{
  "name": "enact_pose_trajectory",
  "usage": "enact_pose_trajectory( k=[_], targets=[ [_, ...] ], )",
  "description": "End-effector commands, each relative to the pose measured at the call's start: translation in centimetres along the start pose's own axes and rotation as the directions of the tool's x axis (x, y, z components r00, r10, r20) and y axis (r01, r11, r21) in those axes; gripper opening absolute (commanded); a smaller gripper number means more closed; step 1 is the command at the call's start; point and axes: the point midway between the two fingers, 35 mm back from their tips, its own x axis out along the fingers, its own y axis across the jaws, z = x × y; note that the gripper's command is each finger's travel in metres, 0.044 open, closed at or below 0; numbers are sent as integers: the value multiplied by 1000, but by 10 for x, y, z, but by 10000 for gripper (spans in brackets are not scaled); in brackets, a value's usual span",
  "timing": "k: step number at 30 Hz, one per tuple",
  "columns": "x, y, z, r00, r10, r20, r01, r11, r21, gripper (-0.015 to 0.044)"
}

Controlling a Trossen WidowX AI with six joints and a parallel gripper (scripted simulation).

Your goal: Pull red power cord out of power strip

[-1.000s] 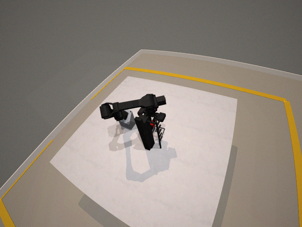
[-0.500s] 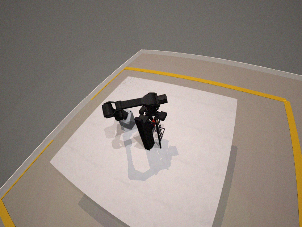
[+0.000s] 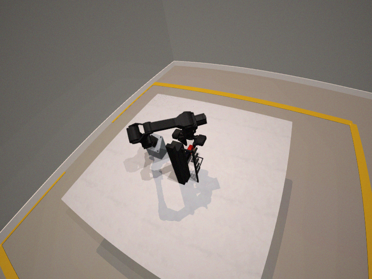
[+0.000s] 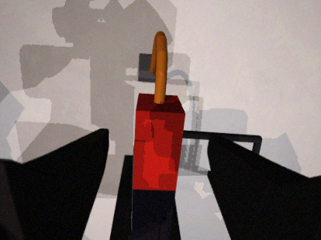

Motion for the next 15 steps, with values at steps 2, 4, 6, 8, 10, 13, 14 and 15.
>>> enact_pose_trajectory(
  k=[2,4,6,8,10,13,14,15],
  targets=[
    [-1,-1,5,1000,-2,-4,2,1000,-5,394],
    [-4,-1,20,1000,-2,-2,2,1000,-6,440],
    [-8,-1,40,1000,-3,-1,3,1000,-5,440],
    [-11,0,57,1000,-2,-2,2,1000,-5,440],
    [-12,0,59,1000,-2,-2,2,1000,-5,440],
    [-12,0,59,1000,-2,-2,2,1000,-5,440],
    [-12,0,59,1000,-2,-2,2,1000,-5,440],
    [-12,0,59,1000,-2,-2,2,1000,-5,440]
  ],
)
